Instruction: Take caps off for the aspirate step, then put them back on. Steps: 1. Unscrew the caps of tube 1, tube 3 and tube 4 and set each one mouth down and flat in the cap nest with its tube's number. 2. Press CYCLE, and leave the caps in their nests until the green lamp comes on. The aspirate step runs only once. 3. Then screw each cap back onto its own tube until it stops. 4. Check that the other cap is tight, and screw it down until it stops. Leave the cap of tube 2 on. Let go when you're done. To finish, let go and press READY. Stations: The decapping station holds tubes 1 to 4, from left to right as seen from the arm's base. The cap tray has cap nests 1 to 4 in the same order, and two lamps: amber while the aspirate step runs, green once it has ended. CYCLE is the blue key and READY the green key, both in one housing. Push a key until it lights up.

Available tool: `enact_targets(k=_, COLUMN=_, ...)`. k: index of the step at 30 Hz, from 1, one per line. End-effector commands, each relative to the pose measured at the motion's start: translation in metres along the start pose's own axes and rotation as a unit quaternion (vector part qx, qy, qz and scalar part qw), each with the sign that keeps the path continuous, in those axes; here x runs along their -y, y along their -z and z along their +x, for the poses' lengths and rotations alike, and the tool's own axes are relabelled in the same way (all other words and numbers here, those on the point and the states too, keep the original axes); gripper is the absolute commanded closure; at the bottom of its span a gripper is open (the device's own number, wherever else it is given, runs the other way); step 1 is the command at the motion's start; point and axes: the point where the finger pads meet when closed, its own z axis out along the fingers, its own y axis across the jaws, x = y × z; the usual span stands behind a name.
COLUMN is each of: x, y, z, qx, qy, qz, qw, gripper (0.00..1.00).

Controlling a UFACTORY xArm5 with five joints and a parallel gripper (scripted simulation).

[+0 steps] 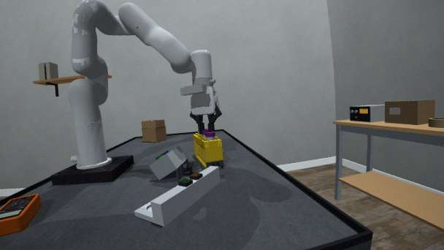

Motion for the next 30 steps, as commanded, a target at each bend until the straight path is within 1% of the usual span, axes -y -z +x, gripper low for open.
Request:
enact_targets(k=1, x=0.0009, y=0.0011, z=-0.0007, qx=0.003, qy=0.0, qz=0.0, qw=1.0, gripper=1.0)
enact_targets(k=3, x=0.0009, y=0.0011, z=-0.0007, qx=0.003, qy=0.0, qz=0.0, qw=1.0, gripper=1.0)
enact_targets(k=7, x=0.0009, y=0.0012, z=-0.0007, qx=0.003, qy=0.1, qz=0.0, qw=0.995, gripper=1.0)
enact_targets(k=12, x=0.0009, y=0.0013, z=-0.0007, qx=0.003, qy=0.223, qz=0.0, qw=0.975, gripper=1.0)
enact_targets(k=14, x=0.0009, y=0.0013, z=-0.0007, qx=0.003, qy=0.223, qz=0.0, qw=0.975, gripper=1.0)
enact_targets(k=15, x=0.0009, y=0.0013, z=-0.0007, qx=0.003, qy=0.247, qz=0.001, qw=0.969, gripper=1.0)
enact_targets(k=18, x=0.0009, y=0.0013, z=-0.0007, qx=0.003, qy=0.319, qz=0.001, qw=0.948, gripper=1.0)
enact_targets(k=21, x=0.0009, y=0.0014, z=-0.0007, qx=0.003, qy=0.389, qz=0.001, qw=0.921, gripper=1.0)
enact_targets(k=25, x=0.0009, y=0.0014, z=-0.0007, qx=0.003, qy=0.479, qz=0.001, qw=0.878, gripper=1.0)
enact_targets(k=29, x=0.0009, y=0.0015, z=-0.0007, qx=0.003, qy=0.565, qz=0.002, qw=0.825, gripper=1.0)
enact_targets(k=30, x=0.0009, y=0.0015, z=-0.0007, qx=0.003, qy=0.565, qz=0.002, qw=0.825, gripper=1.0)
